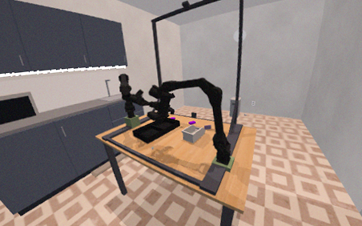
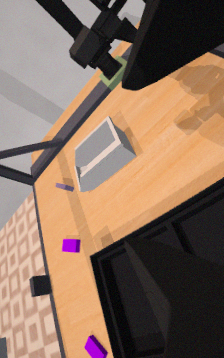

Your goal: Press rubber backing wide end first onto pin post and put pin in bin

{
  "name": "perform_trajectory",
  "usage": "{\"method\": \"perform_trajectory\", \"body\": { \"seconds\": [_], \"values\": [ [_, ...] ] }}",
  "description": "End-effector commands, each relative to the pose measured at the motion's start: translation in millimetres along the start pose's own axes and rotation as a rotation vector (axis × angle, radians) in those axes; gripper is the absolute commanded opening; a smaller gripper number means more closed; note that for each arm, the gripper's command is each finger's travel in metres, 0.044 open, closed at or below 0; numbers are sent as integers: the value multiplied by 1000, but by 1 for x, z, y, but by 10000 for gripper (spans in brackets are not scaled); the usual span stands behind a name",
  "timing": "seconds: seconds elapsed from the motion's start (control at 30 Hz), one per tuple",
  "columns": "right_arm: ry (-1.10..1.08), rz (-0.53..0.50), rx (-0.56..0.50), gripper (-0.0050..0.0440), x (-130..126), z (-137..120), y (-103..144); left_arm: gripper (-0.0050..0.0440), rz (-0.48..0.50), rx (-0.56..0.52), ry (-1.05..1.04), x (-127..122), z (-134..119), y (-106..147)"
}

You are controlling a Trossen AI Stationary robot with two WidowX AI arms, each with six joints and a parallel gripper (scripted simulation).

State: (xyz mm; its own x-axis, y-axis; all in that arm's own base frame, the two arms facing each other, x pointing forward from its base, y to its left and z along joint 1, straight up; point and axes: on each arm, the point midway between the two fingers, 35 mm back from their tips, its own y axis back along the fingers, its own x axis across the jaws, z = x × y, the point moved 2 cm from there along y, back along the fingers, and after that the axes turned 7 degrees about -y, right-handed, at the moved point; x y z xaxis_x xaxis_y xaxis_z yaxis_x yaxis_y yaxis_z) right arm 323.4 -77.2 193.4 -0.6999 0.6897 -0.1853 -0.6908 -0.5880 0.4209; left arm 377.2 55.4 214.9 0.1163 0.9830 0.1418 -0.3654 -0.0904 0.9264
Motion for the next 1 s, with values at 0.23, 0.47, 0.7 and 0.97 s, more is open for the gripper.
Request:
{"method": "perform_trajectory", "body": {
  "seconds": [0.23, 0.47, 0.7, 0.97],
  "values": [
    [-115, -148, -45, 440, 12, 19, 4, 130, -50, 113, -41, 14, 28, -56],
    [-166, -247, -93, 440, 16, 34, 7, 130, -81, 180, -59, 18, 34, -92],
    [-207, -388, -174, 440, 21, 61, 12, 130, -110, 236, -74, 21, 36, -125],
    [-297, -603, -369, 440, 36, 118, 27, 130, -142, 295, -89, 23, 34, -162]
  ]
}}
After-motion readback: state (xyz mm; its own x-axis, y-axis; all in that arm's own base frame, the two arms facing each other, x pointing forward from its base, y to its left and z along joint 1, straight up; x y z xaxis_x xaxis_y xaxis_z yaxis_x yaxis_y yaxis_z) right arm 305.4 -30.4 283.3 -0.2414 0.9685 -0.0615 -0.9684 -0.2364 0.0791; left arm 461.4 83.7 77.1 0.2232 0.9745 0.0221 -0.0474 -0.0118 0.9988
